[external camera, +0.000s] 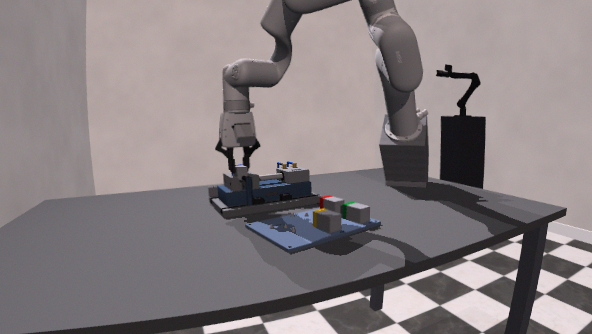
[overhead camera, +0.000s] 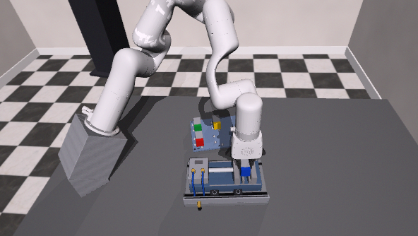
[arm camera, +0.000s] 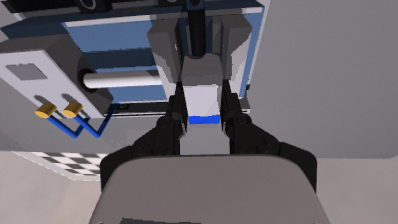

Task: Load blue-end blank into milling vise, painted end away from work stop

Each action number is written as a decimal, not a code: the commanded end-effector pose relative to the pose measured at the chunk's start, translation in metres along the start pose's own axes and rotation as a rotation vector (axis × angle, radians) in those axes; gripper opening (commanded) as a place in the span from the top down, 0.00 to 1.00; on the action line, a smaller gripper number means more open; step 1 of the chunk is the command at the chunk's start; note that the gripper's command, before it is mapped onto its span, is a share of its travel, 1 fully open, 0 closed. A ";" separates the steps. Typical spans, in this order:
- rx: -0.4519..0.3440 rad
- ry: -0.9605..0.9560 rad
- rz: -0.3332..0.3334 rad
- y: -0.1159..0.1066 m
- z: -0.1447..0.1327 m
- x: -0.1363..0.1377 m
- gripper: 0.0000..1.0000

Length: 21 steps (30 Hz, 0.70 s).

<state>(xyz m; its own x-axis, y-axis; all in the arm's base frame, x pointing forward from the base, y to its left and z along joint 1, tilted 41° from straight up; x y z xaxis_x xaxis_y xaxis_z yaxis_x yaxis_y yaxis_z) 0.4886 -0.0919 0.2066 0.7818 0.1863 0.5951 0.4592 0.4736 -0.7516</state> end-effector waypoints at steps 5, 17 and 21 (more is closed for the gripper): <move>-0.002 -0.001 -0.002 -0.001 0.002 0.003 1.00; -0.003 -0.001 -0.002 -0.001 0.003 0.004 1.00; -0.003 -0.001 -0.002 -0.001 0.003 0.004 1.00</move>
Point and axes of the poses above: the point where the finger pads meet when closed, its own y axis out along the fingers, its own x axis across the jaws, z = x × y, the point moved 6 cm from there along -y, back along the fingers, and after that the axes turned 12 degrees about -y, right-handed, at the moved point
